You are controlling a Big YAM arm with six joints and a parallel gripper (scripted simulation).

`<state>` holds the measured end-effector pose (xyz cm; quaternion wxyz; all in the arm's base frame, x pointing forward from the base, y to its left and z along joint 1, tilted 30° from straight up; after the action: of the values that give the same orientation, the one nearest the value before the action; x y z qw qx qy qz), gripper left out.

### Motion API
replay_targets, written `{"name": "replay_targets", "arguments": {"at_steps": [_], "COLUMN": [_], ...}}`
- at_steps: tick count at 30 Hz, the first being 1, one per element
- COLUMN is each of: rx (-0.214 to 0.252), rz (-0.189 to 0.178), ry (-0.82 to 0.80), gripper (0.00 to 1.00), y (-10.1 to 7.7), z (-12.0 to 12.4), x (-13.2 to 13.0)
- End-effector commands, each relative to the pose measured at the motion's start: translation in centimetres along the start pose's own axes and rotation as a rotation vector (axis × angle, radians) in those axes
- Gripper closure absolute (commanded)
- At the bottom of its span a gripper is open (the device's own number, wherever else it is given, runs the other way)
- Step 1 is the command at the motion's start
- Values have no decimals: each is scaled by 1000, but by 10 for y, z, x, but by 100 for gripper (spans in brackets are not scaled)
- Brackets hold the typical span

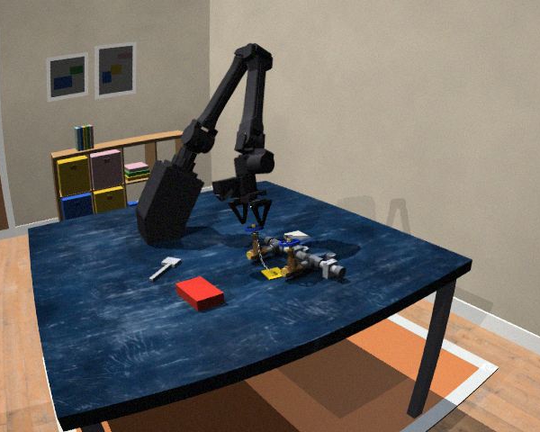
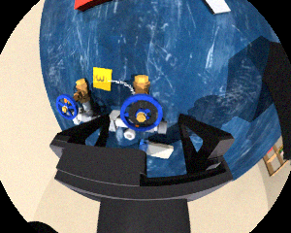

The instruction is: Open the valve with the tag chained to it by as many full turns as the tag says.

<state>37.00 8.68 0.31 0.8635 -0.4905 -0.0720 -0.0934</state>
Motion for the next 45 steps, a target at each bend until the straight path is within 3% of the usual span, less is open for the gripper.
{"name": "replay_targets", "arguments": {"at_steps": [1, 14, 18, 19, 22, 23, 45], "rx": [6, 7, 9, 9, 9, 4, 6], "rz": [-30, -27, -39, -39, -39, -5, -13], "ry": [-4, -3, -4, -4, -4, 14, 10], "gripper": [0, 0, 0, 100, 100, 100, 100], "y": [9, 21, 18, 18, 18, 20, 19], "z": [7, 7, 8, 8, 8, 4, 5], "x": [16, 14, 17, 17, 17, 1, 5]}}
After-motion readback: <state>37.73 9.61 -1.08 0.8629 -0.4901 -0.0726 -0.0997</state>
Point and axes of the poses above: the point where the finger pads meet when closed, its own y axis out along the fingers, its own x axis across the jaws, z = x × y, the point moved 5 cm from there along -y, back along the fingers, and after that the axes turned 3 degrees about y, right-handed, at the moved point
